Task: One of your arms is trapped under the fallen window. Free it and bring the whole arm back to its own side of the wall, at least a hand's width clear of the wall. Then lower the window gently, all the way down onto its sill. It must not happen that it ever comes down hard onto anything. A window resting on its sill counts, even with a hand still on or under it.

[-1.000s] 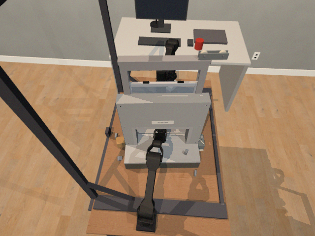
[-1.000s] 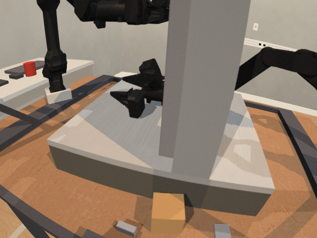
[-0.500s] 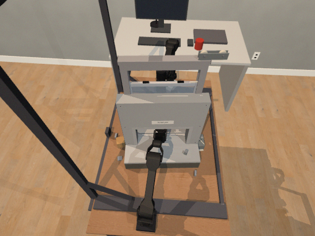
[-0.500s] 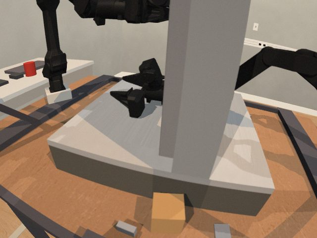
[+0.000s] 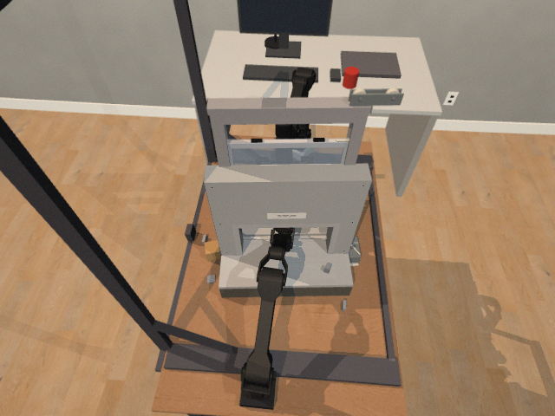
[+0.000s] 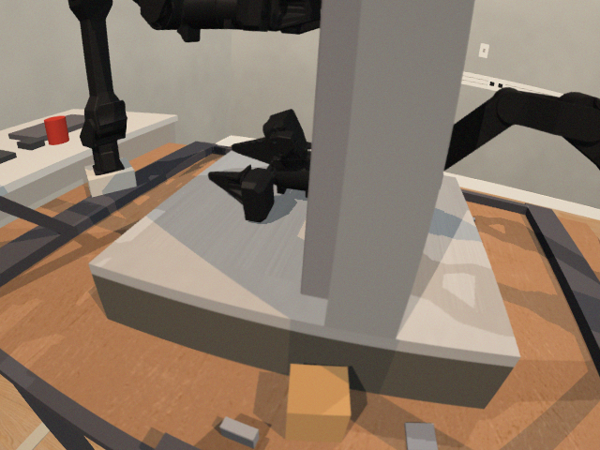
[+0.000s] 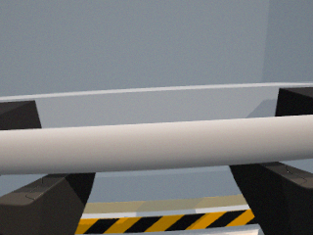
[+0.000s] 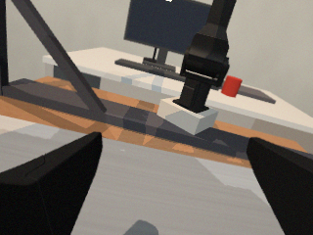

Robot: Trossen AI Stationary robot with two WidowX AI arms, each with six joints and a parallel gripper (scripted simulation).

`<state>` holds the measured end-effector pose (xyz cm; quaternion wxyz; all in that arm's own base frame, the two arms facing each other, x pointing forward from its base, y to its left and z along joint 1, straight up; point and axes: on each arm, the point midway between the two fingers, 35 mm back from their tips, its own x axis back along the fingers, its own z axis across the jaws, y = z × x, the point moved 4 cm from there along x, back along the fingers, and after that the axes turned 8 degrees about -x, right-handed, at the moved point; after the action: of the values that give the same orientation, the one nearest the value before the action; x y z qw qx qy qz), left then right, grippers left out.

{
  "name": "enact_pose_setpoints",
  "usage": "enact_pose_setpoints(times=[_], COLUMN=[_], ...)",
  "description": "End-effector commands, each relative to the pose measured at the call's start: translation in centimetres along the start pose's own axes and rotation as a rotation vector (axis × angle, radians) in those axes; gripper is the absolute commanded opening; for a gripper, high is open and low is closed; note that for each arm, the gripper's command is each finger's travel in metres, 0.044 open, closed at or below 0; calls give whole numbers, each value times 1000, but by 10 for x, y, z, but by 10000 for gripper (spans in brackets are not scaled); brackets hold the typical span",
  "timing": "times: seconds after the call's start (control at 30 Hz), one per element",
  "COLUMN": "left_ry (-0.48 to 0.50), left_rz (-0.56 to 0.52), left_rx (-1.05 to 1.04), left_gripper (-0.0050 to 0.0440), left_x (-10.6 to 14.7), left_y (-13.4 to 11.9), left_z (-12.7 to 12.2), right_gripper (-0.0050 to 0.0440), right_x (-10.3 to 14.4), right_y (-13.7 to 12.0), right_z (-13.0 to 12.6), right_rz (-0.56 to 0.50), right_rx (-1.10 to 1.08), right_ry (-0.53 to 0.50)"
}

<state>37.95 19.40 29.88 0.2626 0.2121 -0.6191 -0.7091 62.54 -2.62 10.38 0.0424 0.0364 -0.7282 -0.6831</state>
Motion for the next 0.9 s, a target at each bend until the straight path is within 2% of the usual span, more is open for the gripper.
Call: enact_pose_setpoints(times=[0.0,0.4,0.43,0.47,0.83,0.87], left_ry=[22,20,20,20,21,21], left_rz=[-216,-217,-217,-217,-222,-222], left_rx=[43,44,44,44,45,45], left_gripper=[400,400,400,400,400,400], left_x=[8,10,10,10,12,12], left_y=[86,104,105,106,119,119], left_z=[15,18,18,19,21,21], right_gripper=[400,400,400,400,400,400], right_x=[-1,-1,13,15,45,39], right_y=[32,26,9,20,20,21], right_z=[-2,-2,-2,-3,-3,-3], right_rz=[-57,-48,-40,-37,-39,-44], right_rx=[12,10,8,7,13,14], right_ry=[-5,-4,-4,-4,-4,-4])
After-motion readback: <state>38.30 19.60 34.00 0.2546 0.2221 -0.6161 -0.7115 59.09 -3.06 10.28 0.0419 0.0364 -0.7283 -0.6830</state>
